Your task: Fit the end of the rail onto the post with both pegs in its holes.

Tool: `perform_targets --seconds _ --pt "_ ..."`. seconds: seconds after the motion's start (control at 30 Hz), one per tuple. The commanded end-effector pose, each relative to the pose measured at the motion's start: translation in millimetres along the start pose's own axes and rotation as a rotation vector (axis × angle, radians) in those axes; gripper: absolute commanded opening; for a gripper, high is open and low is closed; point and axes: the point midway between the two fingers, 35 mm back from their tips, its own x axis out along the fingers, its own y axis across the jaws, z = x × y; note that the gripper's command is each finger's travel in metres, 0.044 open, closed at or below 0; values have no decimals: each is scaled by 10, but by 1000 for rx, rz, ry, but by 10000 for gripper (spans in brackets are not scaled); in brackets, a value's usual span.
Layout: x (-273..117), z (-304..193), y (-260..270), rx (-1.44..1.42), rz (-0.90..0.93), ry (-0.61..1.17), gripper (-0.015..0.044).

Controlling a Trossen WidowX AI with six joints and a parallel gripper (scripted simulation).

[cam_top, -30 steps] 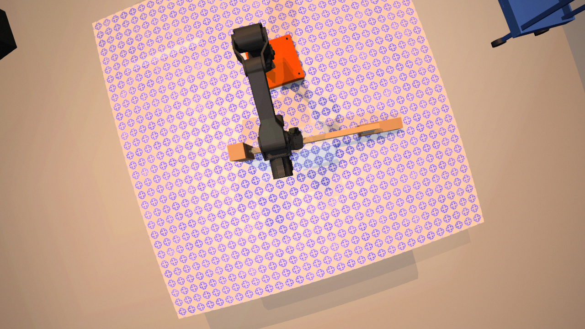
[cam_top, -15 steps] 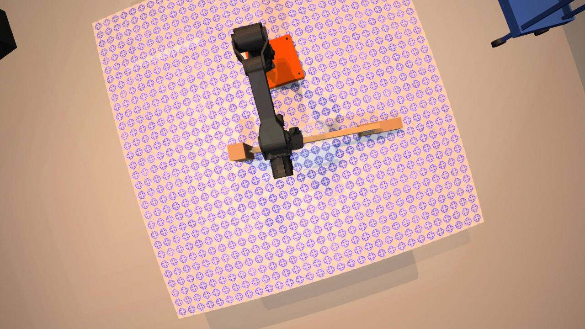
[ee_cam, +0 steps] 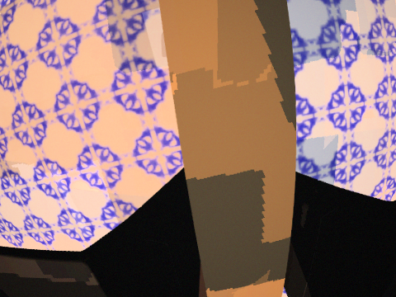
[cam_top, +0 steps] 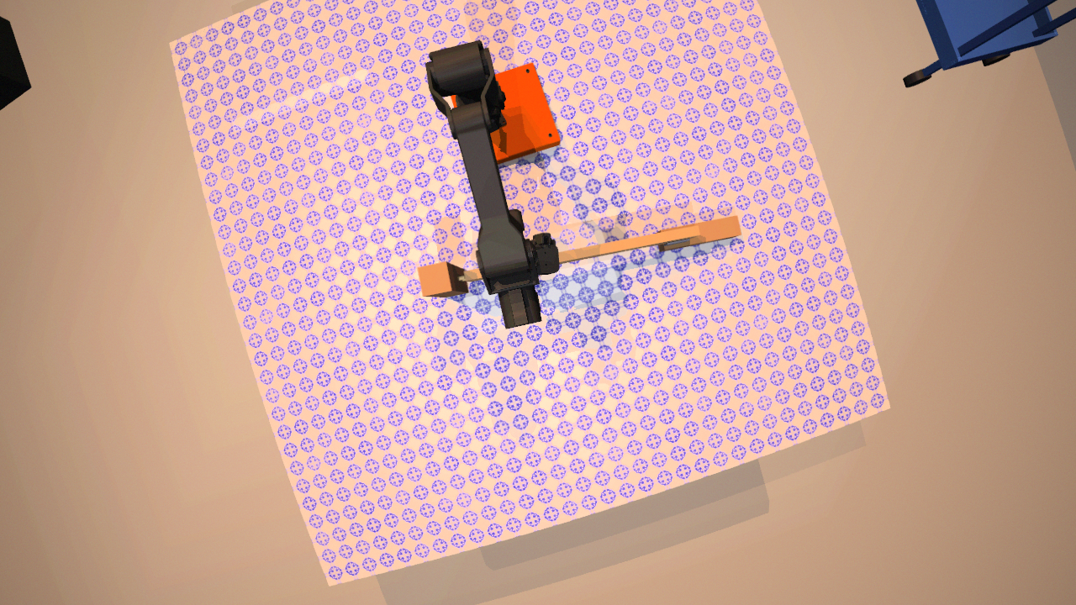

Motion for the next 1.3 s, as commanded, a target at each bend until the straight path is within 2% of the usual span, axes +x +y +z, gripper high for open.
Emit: perform_targets --seconds 0.0,1.27 --pt "-16 7 -13 0 -8 -1 0" --pt "10 -78 -15 0 -8 0 0"
